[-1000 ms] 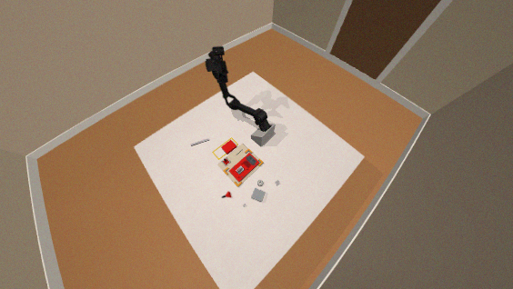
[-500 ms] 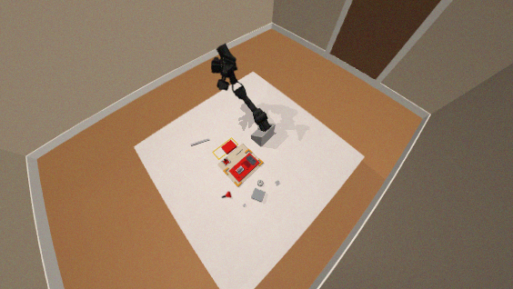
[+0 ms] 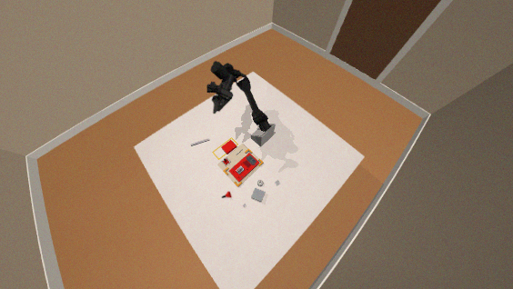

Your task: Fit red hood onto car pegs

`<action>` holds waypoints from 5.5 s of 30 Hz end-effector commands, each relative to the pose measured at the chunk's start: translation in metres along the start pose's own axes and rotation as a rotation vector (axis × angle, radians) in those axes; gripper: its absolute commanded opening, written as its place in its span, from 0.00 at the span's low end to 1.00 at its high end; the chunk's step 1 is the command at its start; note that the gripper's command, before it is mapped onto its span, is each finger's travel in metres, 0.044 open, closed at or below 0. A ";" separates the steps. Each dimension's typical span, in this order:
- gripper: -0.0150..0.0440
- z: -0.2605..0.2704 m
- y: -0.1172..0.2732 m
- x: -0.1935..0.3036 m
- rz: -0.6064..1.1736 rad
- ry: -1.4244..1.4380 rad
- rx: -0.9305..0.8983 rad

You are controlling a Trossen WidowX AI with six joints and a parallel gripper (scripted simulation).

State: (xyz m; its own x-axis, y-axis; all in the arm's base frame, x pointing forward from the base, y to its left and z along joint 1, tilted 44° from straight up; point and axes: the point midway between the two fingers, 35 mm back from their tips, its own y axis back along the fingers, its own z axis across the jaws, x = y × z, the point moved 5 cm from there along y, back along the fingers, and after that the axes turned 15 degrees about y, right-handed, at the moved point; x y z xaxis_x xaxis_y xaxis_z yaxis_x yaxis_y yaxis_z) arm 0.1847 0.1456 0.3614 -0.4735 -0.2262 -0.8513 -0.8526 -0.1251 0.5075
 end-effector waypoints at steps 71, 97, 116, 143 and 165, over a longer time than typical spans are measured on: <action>1.00 -0.188 -0.179 0.213 1.100 0.378 0.536; 1.00 -0.196 -0.184 0.227 1.100 0.379 0.537; 1.00 -0.202 -0.187 0.237 1.100 0.380 0.539; 1.00 -0.207 -0.190 0.243 1.100 0.380 0.539; 1.00 -0.214 -0.193 0.251 1.101 0.381 0.539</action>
State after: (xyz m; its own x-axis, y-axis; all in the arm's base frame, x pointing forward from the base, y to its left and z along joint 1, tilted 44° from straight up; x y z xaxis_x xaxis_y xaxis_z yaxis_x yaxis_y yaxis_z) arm 0.2800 -0.0925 0.0822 -0.9674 -0.2299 0.1062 -0.0853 0.6906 0.7182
